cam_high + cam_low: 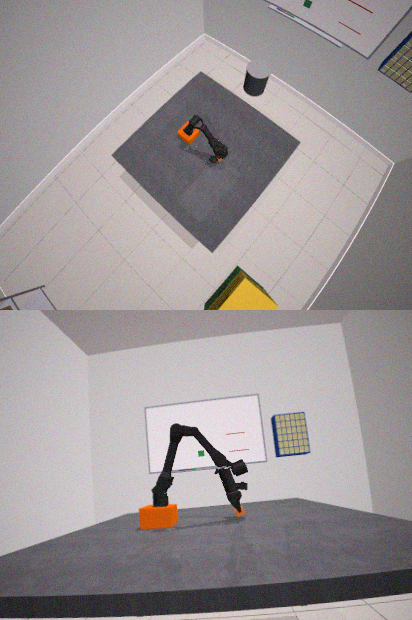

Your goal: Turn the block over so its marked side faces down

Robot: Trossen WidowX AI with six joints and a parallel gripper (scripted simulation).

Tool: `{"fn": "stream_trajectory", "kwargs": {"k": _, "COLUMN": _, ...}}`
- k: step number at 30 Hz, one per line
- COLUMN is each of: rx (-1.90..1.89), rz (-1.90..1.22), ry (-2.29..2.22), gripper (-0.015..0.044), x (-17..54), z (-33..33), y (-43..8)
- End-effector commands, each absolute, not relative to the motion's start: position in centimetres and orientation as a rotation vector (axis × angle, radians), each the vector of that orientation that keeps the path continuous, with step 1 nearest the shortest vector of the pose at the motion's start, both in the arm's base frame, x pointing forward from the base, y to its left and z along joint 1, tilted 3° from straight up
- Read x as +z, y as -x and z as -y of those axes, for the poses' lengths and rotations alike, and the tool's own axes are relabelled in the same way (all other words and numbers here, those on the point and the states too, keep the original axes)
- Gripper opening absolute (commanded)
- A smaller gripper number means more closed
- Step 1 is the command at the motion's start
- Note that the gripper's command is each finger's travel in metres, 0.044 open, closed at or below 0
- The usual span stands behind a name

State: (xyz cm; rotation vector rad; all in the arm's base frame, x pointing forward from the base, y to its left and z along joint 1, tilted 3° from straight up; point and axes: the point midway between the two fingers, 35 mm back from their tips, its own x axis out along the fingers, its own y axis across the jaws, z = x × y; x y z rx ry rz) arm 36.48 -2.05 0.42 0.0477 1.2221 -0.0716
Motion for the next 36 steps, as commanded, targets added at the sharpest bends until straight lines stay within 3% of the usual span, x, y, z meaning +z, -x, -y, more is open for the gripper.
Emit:
{"fn": "stream_trajectory", "kwargs": {"k": 1, "rx": -0.074, "rz": -1.144, "ry": -0.039, "gripper": 0.0, "x": 0.6, "z": 2.1, "y": -36.4}}
{"fn": "stream_trajectory", "kwargs": {"k": 36, "rx": -0.077, "rz": -0.738, "ry": -0.024, "gripper": 0.0, "x": -1.8, "z": 2.1, "y": -37.3}}
